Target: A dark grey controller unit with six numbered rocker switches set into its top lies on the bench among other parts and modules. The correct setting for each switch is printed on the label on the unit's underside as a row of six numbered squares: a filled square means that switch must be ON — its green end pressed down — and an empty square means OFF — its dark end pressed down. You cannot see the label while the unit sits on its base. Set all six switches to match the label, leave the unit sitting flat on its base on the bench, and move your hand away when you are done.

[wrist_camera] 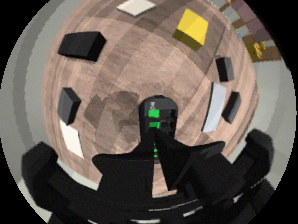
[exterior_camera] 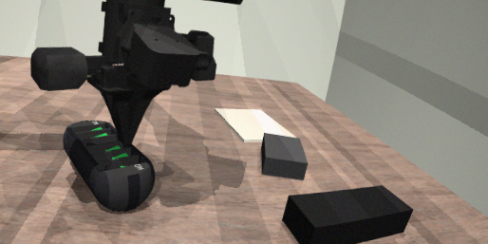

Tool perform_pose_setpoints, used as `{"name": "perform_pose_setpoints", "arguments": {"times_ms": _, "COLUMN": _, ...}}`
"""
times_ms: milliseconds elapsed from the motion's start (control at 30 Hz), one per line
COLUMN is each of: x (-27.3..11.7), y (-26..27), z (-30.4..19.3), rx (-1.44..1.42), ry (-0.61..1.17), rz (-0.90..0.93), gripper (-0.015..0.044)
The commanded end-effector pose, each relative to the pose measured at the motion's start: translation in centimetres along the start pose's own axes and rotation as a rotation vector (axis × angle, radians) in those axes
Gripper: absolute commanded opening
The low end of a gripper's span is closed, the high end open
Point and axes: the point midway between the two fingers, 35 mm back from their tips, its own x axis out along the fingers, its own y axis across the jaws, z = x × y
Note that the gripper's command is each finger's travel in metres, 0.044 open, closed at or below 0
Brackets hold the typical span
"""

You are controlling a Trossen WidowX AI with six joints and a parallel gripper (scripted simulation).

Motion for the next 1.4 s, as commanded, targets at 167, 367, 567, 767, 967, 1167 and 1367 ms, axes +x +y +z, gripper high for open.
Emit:
{"name": "perform_pose_setpoints", "arguments": {"times_ms": 167, "x": 1.4, "y": -0.2, "z": -0.2, "rx": 0.009, "ry": 0.011, "rz": 0.0, "gripper": 0.0}}
{"name": "perform_pose_setpoints", "arguments": {"times_ms": 367, "x": 2.0, "y": -0.2, "z": -0.2, "rx": 0.009, "ry": 0.011, "rz": 0.0, "gripper": 0.0}}
{"name": "perform_pose_setpoints", "arguments": {"times_ms": 567, "x": 2.0, "y": -0.2, "z": -0.2, "rx": 0.009, "ry": 0.011, "rz": 0.0, "gripper": 0.0}}
{"name": "perform_pose_setpoints", "arguments": {"times_ms": 767, "x": 2.0, "y": -0.2, "z": -0.2, "rx": 0.009, "ry": 0.011, "rz": 0.0, "gripper": 0.0}}
{"name": "perform_pose_setpoints", "arguments": {"times_ms": 967, "x": -2.2, "y": -0.2, "z": -0.1, "rx": 0.009, "ry": 0.009, "rz": -0.001, "gripper": 0.0}}
{"name": "perform_pose_setpoints", "arguments": {"times_ms": 1167, "x": -2.5, "y": -0.3, "z": -0.2, "rx": 0.009, "ry": 0.009, "rz": -0.001, "gripper": 0.0}}
{"name": "perform_pose_setpoints", "arguments": {"times_ms": 1367, "x": -2.7, "y": -1.3, "z": -2.9, "rx": 0.01, "ry": 0.011, "rz": -0.002, "gripper": 0.0}}
